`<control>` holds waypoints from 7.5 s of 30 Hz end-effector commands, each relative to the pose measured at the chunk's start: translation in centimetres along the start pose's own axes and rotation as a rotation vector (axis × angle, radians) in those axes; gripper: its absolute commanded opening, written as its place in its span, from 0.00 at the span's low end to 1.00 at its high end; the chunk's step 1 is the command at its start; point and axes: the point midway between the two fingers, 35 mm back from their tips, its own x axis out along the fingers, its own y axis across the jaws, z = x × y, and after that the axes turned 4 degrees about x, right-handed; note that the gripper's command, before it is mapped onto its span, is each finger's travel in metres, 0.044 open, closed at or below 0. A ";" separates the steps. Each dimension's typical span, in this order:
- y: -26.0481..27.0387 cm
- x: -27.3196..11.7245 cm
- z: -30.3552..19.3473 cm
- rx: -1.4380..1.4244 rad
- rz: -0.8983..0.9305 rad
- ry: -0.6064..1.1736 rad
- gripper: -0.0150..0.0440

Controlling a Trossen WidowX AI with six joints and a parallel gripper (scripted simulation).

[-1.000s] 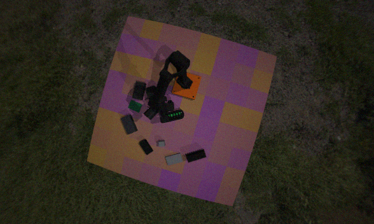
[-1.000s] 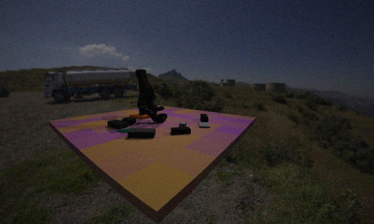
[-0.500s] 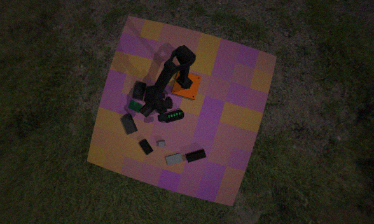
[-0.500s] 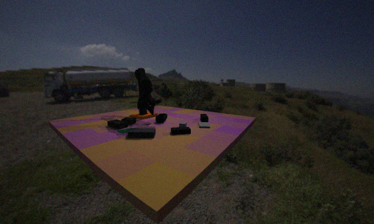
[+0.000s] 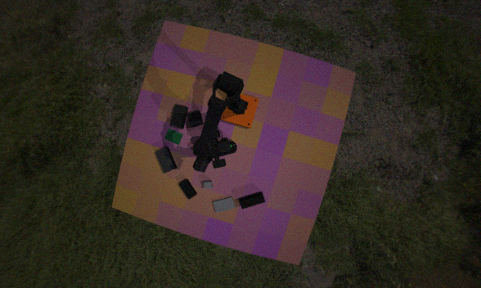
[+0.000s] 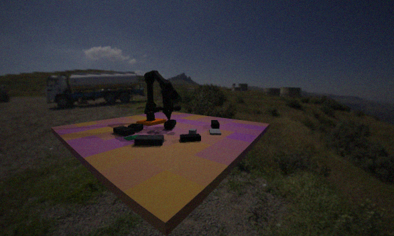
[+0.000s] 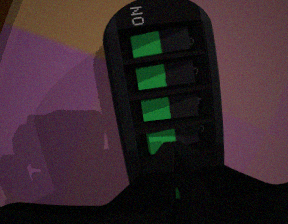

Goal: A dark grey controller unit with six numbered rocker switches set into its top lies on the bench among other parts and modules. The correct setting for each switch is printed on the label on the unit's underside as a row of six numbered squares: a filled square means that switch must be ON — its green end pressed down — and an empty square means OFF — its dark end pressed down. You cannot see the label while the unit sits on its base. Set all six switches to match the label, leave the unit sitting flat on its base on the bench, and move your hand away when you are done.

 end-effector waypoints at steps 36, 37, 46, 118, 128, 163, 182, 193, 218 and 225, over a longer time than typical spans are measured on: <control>-3.9 -0.5 6.9 -0.042 0.229 0.108 0.25; -3.6 -0.7 6.8 -0.042 0.211 0.107 0.25; -1.3 -1.7 6.8 -0.051 0.076 0.105 0.25; -1.5 -0.9 4.6 -0.051 0.076 0.107 0.25; -1.4 0.7 4.5 -0.051 0.076 0.107 0.25; -1.6 -2.0 4.6 -0.051 0.076 0.107 0.25; -2.3 -1.6 -1.3 -0.054 0.076 0.111 0.25; -2.1 0.2 -1.5 -0.054 0.076 0.111 0.25; -2.0 1.6 -1.5 -0.049 0.074 0.107 0.25; -2.3 -2.6 -1.1 -0.054 0.076 0.111 0.25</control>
